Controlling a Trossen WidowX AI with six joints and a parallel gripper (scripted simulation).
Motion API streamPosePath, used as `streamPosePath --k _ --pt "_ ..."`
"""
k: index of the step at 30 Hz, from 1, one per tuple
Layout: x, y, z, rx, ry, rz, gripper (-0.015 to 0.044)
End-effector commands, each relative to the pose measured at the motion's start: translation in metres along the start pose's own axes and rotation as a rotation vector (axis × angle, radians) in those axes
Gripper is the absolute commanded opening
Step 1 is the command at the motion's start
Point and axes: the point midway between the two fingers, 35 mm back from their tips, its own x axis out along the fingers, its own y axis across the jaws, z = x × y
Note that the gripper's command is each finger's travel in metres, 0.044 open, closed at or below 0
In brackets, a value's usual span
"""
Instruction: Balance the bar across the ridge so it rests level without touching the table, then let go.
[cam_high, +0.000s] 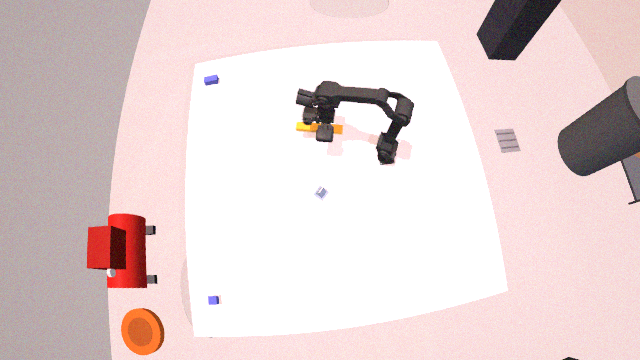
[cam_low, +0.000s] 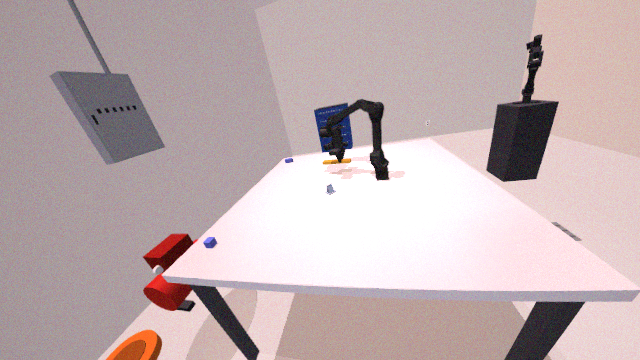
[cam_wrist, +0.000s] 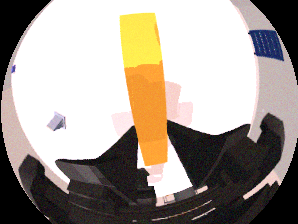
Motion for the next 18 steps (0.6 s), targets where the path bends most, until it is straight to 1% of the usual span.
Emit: streamPosePath --k 1,6,18 --pt "-0.014 0.000 0.000 -0.006 -0.013 0.000 0.0000" --pt "-0.020 0.003 0.000 -0.001 -0.013 0.000 0.0000" --pt "-0.020 0.045 0.011 0.098 -0.014 0.006 0.0000"
